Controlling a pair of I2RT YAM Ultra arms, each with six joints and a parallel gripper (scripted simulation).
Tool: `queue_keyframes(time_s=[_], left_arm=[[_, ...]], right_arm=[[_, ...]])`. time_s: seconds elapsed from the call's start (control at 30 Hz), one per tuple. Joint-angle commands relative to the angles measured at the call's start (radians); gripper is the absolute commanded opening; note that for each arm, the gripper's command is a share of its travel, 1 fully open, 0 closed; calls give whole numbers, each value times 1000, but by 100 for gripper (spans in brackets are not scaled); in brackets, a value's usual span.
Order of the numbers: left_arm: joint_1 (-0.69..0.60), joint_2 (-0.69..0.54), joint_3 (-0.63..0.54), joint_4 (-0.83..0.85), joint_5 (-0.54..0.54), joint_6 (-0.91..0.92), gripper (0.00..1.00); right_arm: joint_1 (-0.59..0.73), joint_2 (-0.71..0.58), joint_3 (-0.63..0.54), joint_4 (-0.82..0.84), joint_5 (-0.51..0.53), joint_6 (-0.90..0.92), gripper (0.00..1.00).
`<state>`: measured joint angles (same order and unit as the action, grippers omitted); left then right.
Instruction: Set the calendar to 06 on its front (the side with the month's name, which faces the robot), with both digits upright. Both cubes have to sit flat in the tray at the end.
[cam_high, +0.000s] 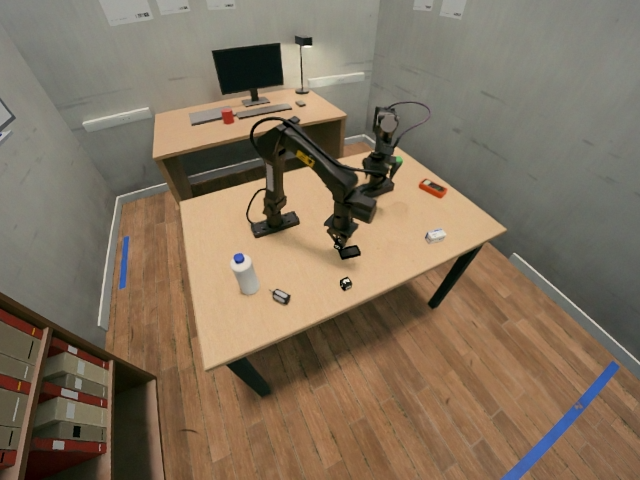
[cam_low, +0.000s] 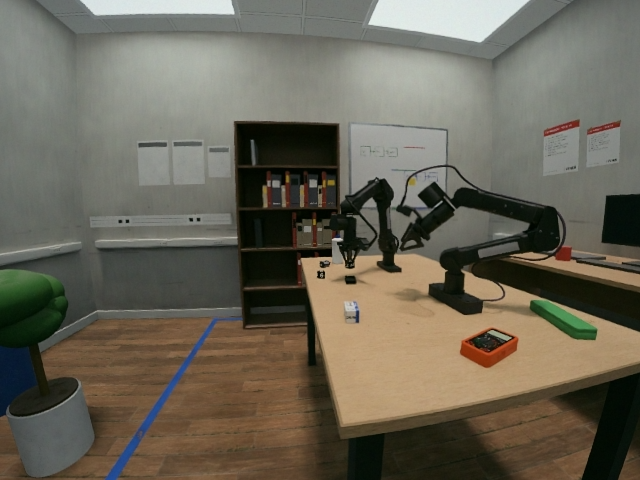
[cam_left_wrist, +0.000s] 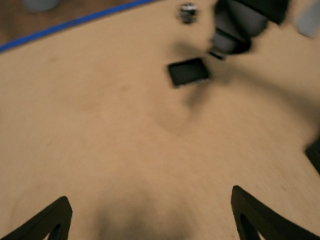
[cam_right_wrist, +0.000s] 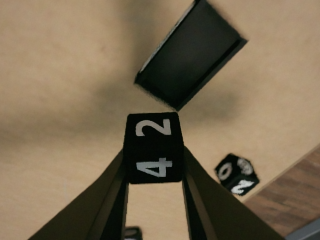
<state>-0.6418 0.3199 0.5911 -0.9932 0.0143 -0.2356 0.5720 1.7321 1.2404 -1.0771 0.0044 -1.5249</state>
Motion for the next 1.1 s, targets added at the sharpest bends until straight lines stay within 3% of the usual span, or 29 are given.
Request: queue_keyframes(time_s=[0.0,0.17,0.23,0.43,0.73,0.8,1.07], left_arm=[[26,27,50,-60,-154,-132,100],[12,67,81,-106,-315,-274,100],[12,67,81,-106,-315,-274,100],[-105,123,111,-158,-508,-436,100],[-369,184,145,-217,-686,-597,100],[-369,184,145,-217,-686,-597,100],[-691,223,167,-257,-789,-696,100]], right_arm=[[33,40,64,-32,-5,62,26],[71,79,111,-16,5,89,26],[71,79,111,-16,5,89,26],[100,104,140,-13,6,123,26],[126,128,169,-28,11,294,26],[126,128,169,-28,11,294,26],[141,147,192,-34,12,471,26]])
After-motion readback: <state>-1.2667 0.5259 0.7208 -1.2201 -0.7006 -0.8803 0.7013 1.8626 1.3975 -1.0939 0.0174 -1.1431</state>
